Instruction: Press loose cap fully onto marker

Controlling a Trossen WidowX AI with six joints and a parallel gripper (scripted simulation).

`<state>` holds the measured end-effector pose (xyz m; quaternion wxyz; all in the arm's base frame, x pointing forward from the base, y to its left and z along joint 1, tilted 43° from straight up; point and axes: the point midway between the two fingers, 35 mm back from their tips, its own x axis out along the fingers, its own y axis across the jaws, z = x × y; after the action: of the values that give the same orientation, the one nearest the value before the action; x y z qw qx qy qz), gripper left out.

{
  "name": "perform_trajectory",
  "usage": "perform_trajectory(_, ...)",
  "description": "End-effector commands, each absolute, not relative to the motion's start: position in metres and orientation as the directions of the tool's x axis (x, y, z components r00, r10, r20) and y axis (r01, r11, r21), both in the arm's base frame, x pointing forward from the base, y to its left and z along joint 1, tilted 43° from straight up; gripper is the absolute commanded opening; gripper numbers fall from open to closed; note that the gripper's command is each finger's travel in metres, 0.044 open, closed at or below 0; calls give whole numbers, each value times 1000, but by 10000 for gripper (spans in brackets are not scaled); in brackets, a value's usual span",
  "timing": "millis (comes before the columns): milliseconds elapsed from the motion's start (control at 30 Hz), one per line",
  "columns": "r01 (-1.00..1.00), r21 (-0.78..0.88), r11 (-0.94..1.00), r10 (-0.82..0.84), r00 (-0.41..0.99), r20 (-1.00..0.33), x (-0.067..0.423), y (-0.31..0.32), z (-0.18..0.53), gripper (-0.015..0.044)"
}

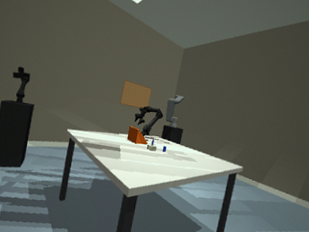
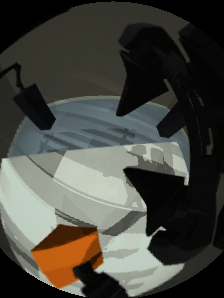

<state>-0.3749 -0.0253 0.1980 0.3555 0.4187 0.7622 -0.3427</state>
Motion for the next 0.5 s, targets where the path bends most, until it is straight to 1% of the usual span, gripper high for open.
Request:
perform_trajectory(0, 881, -228, 415, 390, -398, -830, -375, -27, 198, 374)
perform_trajectory(67, 874, -251, 417, 356, -411, -839, -371, -44, 194, 321)
perform_trajectory(167, 837, -256, 484, 265, -419, -868, -359, -93, 185, 251)
perform_trajectory(300, 772, -243, 587, 151, -399, -904, -332, -157, 173, 251)
perform_trajectory(367, 722, -249, 646, 122, -420, -899, -319, -179, 169, 251)
perform_trajectory(467, 657, -238, 716, 46, -384, -922, -287, -221, 161, 251)
